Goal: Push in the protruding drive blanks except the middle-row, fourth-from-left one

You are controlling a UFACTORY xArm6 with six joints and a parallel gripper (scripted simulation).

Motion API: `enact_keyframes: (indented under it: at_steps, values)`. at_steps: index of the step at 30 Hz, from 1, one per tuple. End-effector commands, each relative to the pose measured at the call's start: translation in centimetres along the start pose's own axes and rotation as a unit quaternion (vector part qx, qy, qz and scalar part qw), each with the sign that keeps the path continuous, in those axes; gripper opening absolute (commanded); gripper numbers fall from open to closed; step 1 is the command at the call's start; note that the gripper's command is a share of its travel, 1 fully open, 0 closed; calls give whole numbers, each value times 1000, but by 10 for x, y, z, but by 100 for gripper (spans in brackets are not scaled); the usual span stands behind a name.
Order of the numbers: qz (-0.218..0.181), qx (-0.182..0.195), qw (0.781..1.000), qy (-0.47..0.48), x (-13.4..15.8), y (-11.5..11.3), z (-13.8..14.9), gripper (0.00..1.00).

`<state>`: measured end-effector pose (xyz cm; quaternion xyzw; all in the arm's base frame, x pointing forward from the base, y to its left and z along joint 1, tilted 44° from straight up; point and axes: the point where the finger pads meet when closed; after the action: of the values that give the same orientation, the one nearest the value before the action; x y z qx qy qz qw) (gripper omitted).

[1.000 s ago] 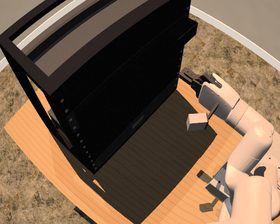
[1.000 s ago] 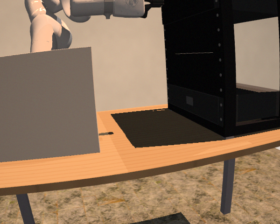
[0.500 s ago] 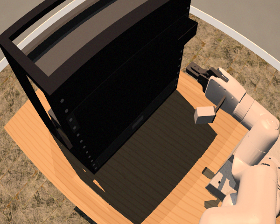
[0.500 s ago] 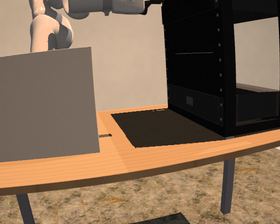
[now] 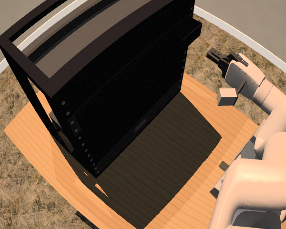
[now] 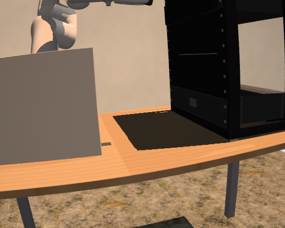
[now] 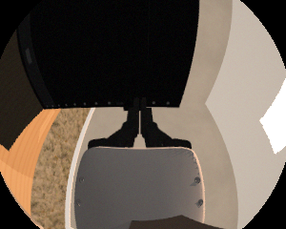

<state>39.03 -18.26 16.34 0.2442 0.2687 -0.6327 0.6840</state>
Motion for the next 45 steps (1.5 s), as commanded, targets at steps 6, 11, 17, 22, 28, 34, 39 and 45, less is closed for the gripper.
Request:
enact_keyframes:
  at_steps: [6,11,17,22,28,34,39,45]
  values:
    - [9,0,1000,-3,20,2,7,0]
    - [9,0,1000,-3,19,10,7,0]
    - [9,0,1000,-3,19,36,7,0]
    - [9,0,1000,-3,19,55,7,0]
    - [9,0,1000,-3,19,56,7,0]
    - [9,0,1000,-3,19,56,7,0]
    - [9,0,1000,-3,19,58,7,0]
    - [9,0,1000,-3,20,64,6,0]
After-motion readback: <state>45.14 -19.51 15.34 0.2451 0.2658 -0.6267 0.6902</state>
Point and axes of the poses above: the point where the finger pads meet when closed, its own y axis out along the fingers, its own z axis across the jaws, x = y × z, and after that the axes turned 2 degrees about -y, right-handed
